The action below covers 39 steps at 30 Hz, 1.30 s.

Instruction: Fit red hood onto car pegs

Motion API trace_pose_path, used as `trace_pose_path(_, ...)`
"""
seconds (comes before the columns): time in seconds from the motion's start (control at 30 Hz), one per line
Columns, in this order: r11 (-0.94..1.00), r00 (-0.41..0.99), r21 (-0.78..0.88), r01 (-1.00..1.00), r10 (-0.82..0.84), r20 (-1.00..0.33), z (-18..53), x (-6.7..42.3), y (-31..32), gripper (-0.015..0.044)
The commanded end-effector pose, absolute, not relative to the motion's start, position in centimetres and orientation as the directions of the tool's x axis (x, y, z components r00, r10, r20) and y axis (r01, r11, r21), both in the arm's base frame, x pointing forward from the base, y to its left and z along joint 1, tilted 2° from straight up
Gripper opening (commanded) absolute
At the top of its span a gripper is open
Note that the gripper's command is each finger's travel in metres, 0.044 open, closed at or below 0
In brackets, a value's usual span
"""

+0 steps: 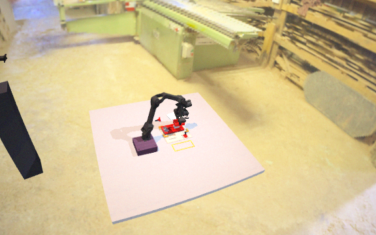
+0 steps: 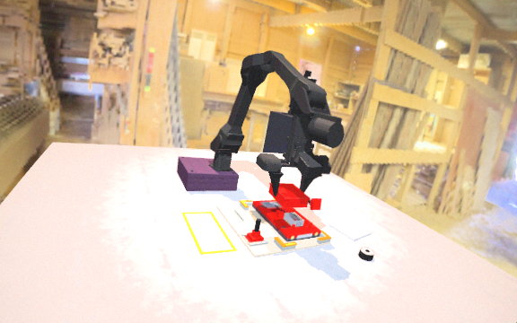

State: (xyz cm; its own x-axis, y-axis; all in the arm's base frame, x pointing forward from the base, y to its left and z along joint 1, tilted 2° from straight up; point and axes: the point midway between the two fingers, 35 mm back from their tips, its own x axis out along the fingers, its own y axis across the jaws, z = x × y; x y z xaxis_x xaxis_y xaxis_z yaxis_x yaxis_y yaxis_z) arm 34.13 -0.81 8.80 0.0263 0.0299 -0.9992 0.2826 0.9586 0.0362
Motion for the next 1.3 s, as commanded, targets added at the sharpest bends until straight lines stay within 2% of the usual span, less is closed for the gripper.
trace_pose_path(0.0,0.974,0.027,0.038,0.223,0.033,-0.999,9.0,34.4,1.0,0.0000)
trace_pose_path(0.33,0.984,0.027,0.038,0.173,0.034,-0.999,8.7,34.5,2.6,0.0000)
trace_pose_path(0.7,0.984,0.027,0.038,0.173,0.034,-0.999,4.2,34.7,3.0,0.0000)
trace_pose_path(1.27,0.984,0.027,0.039,0.173,0.034,-0.999,4.1,34.7,3.1,0.0000)
